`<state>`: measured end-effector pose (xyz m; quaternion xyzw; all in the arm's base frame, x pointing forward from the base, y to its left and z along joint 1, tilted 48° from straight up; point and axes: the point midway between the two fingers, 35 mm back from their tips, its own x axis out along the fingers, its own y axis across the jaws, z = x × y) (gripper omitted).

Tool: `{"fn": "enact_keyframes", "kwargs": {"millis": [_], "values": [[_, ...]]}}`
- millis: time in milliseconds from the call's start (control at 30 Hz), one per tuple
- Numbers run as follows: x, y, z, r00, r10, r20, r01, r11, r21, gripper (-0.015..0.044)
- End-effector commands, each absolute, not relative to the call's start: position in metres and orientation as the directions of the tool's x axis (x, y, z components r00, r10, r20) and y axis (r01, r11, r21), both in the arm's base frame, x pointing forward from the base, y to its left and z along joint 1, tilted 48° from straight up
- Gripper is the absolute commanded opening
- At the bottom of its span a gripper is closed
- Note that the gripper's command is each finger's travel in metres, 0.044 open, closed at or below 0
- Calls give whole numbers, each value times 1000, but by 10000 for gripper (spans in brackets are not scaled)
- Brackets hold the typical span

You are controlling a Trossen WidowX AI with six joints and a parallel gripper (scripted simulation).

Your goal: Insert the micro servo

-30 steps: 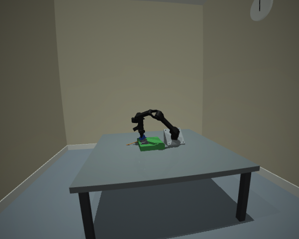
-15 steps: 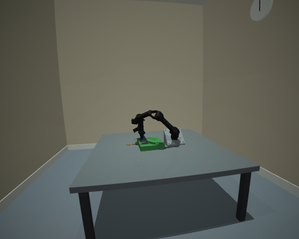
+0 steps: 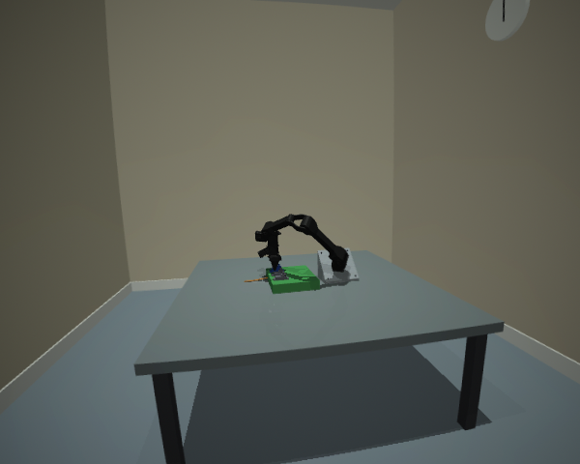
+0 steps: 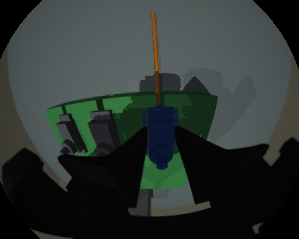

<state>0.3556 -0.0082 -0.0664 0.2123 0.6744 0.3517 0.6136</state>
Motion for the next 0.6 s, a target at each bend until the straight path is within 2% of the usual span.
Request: {"fn": "enact_keyframes", "kwargs": {"millis": [0,233,367,567], "values": [[358,-17,-58,-157,718,-678,-144,663,735,187],[361,-33,-44,-157,717,-679,-143,664,734,187],[343,-51,-37,-147,714,-685,-136,671,729,292],[272,-98,-7,-160,712,-683,-137,670,730,440]]}}
